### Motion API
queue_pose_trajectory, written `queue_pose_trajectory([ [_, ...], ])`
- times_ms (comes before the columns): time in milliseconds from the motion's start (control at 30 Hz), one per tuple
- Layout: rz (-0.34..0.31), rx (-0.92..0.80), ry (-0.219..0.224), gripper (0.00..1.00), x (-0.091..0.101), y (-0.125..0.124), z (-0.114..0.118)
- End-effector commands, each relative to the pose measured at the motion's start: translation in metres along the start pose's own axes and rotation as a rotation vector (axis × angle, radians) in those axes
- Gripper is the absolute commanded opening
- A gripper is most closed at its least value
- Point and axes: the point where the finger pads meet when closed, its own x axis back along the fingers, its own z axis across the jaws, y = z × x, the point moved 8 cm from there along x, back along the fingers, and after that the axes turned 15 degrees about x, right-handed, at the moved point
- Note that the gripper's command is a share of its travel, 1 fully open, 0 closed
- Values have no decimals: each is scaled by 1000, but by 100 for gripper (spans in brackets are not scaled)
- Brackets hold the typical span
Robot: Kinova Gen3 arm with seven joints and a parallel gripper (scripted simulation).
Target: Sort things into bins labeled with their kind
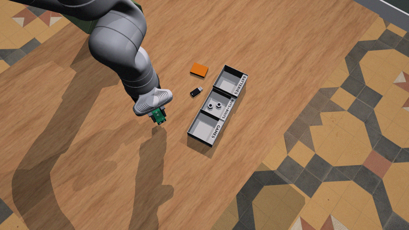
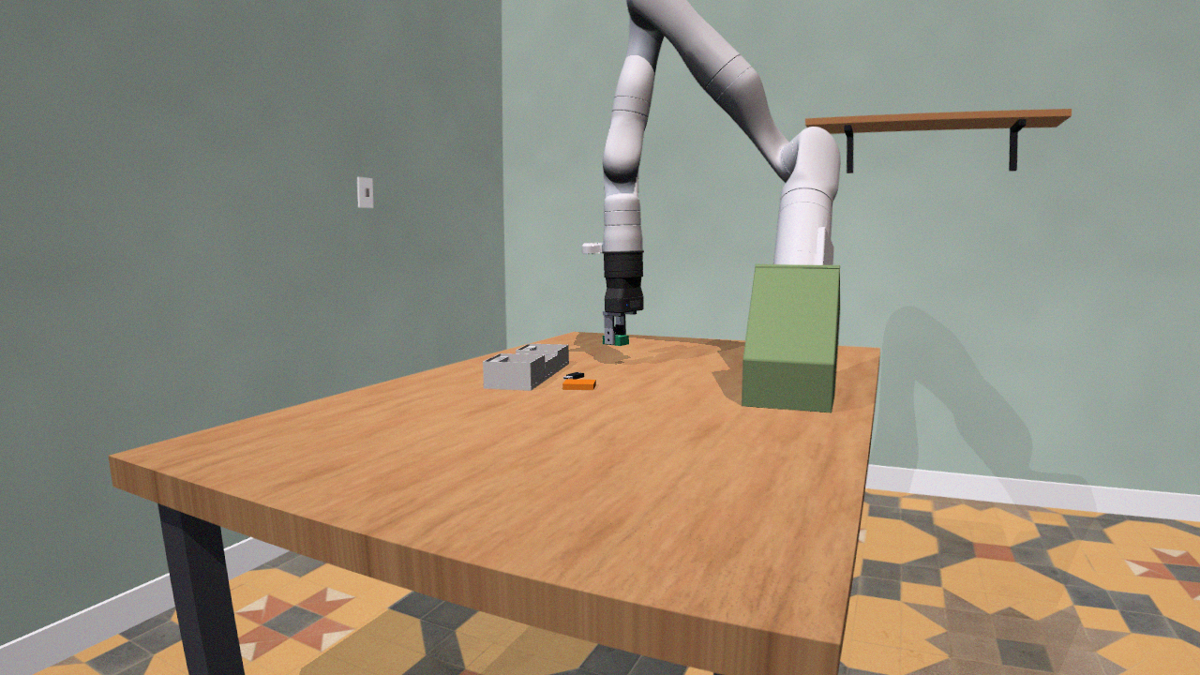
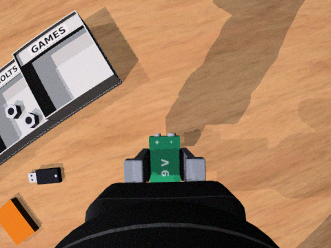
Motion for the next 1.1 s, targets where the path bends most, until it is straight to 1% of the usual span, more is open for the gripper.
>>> queue_pose_trajectory([
  [0,17,3,-11,50,15,-4,-4],
  [33,17,3,-11,50,18,-4,-4],
  [667,17,3,-11,50,18,-4,-4],
  [733,17,3,-11,50,24,-4,-4],
  [933,17,3,-11,50,24,-4,-4],
  [1067,17,3,-11,50,25,-10,-27],
])
